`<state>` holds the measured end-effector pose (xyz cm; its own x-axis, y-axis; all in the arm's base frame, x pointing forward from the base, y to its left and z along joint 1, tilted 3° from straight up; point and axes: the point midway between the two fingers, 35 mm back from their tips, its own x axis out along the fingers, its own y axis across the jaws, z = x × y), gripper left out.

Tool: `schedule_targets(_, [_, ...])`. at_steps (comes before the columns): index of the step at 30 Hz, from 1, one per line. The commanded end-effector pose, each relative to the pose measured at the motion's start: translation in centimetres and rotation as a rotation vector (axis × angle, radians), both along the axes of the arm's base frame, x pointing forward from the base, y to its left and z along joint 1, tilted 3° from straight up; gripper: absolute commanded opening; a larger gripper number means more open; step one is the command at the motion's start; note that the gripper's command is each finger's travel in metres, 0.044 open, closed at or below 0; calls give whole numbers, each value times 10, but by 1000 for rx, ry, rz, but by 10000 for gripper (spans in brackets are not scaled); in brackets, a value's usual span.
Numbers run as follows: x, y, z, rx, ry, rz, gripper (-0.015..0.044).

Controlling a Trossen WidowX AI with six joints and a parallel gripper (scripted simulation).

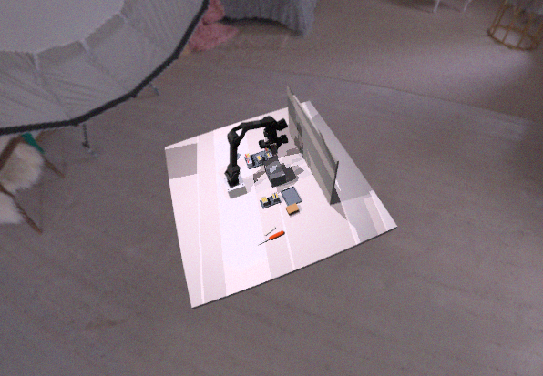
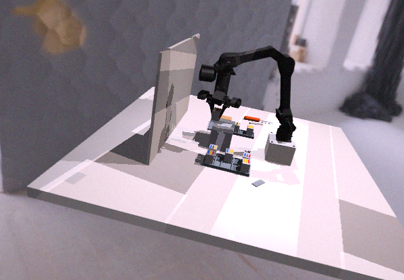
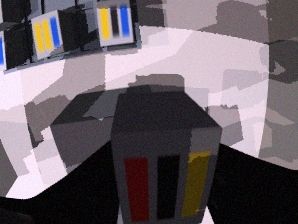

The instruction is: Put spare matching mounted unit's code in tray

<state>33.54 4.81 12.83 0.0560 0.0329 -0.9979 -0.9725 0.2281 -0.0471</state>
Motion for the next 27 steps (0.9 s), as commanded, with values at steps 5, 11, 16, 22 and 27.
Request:
schedule_targets(5, [12, -50, 1, 1, -5, 2, 0])
schedule_targets(11, [15, -81, 0, 7, -11, -29, 0])
schedule_targets(16, [15, -107, -1, 13, -19, -59, 0])
schedule_targets(22, [12, -140, -2, 9, -18, -53, 0])
schedule_targets(27, [7, -171, -3, 3, -16, -42, 0])
